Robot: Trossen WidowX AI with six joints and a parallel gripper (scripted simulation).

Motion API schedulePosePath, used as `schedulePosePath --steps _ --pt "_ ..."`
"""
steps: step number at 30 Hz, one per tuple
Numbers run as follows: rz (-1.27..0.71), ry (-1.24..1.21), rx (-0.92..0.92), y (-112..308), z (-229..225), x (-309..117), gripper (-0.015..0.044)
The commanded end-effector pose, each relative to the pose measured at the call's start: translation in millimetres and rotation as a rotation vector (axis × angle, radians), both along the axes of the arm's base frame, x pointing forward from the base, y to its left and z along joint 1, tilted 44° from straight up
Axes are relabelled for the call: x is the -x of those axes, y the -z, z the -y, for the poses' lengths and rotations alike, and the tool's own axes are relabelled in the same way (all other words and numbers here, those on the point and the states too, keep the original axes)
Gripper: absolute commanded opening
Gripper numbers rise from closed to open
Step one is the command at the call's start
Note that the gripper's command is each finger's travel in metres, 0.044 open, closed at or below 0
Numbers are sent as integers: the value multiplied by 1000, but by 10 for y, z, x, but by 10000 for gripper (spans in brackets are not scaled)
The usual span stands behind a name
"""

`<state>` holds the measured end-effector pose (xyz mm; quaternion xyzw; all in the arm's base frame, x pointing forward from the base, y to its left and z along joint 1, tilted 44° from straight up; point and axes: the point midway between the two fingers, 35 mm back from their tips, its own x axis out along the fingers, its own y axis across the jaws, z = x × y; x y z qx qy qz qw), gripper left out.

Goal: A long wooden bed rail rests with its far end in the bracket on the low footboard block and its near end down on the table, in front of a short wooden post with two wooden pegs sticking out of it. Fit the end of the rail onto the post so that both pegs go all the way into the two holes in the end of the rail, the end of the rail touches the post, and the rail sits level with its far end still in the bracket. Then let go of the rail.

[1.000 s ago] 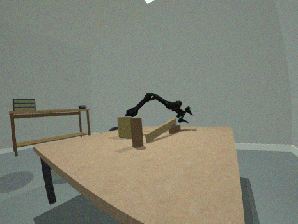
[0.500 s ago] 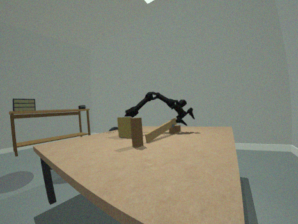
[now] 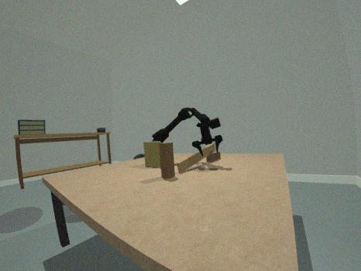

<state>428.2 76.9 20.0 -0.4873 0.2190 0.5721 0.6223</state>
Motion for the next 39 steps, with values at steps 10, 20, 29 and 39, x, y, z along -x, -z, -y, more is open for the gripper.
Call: schedulePosePath --steps 10,20,29,39 --pt "-418 97 -258 592 810 1028 440" --pt "-418 98 -257 672 739 1021 440" --pt "-418 98 -257 779 639 1017 440" --pt "-418 98 -257 895 527 1020 440"
